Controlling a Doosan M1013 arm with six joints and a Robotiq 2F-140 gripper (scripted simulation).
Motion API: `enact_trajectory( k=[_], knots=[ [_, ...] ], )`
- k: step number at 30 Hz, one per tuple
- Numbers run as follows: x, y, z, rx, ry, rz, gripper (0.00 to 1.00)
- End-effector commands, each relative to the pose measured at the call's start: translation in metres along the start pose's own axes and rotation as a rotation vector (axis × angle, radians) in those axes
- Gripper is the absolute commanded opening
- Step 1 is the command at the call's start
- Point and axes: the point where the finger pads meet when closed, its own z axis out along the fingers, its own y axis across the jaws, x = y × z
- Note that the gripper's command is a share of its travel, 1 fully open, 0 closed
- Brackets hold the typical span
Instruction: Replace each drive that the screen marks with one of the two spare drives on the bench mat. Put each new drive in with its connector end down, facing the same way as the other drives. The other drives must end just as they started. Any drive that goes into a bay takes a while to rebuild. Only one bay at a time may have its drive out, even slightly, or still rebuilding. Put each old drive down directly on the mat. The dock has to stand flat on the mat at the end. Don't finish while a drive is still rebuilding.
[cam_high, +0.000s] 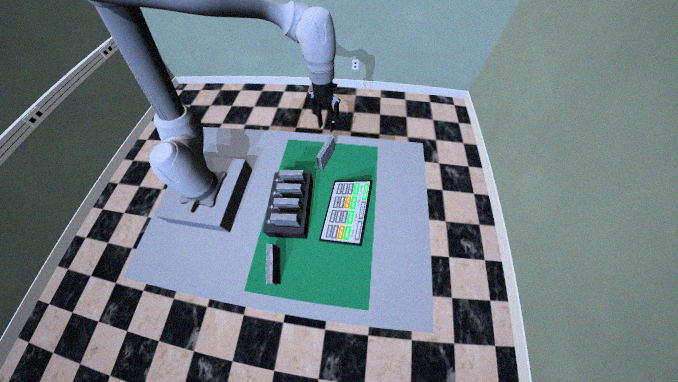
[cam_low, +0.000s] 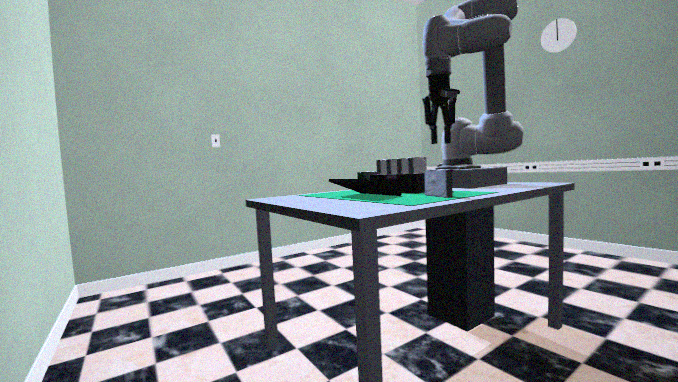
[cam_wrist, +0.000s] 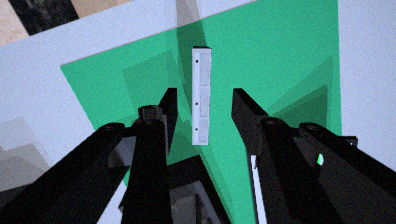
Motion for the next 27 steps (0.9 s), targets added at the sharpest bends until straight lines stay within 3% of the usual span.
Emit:
enact_trajectory(
  k=[1, 17, 27],
  knots=[
    [0.000, 0.000, -0.001, -0.001, 0.001, 0.000, 0.40],
    [0.000, 0.000, 0.001, -0.001, 0.001, 0.000, 0.40],
    [0.000, 0.000, 0.015, 0.000, 0.001, 0.000, 0.40]
  ],
)
